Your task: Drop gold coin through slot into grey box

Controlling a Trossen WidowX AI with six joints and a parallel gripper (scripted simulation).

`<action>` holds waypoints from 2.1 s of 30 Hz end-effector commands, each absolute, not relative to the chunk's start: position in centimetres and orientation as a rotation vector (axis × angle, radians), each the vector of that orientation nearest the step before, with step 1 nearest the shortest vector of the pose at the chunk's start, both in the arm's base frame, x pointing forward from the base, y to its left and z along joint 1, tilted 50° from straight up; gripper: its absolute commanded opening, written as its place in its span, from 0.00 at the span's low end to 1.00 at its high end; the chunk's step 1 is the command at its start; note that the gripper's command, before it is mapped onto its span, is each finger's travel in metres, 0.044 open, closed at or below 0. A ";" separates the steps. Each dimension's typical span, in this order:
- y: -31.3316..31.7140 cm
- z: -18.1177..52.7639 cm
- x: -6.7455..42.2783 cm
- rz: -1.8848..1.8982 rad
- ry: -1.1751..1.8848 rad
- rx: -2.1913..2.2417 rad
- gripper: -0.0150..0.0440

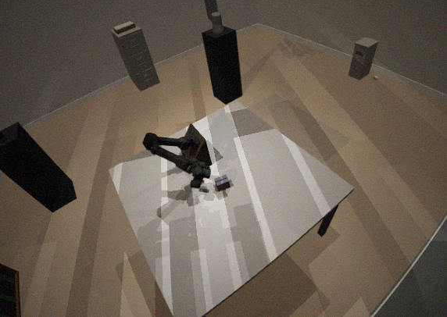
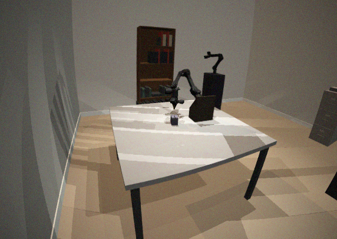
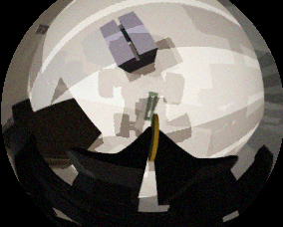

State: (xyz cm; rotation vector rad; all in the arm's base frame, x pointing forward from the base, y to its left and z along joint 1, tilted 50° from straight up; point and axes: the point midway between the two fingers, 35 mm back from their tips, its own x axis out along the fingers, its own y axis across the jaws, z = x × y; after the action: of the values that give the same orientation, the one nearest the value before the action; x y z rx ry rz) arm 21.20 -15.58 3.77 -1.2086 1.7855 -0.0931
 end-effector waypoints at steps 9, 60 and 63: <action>-16.0 4.4 21.0 0.222 1.853 -1.454 0.25; -10.7 -2.0 25.9 0.400 1.861 -1.554 0.25; -10.2 -2.6 26.1 0.399 1.861 -1.556 0.25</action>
State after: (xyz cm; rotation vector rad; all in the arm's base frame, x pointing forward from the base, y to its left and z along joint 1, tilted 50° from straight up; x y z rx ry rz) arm 25.71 -10.64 -2.12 -1.5630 1.8646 0.4052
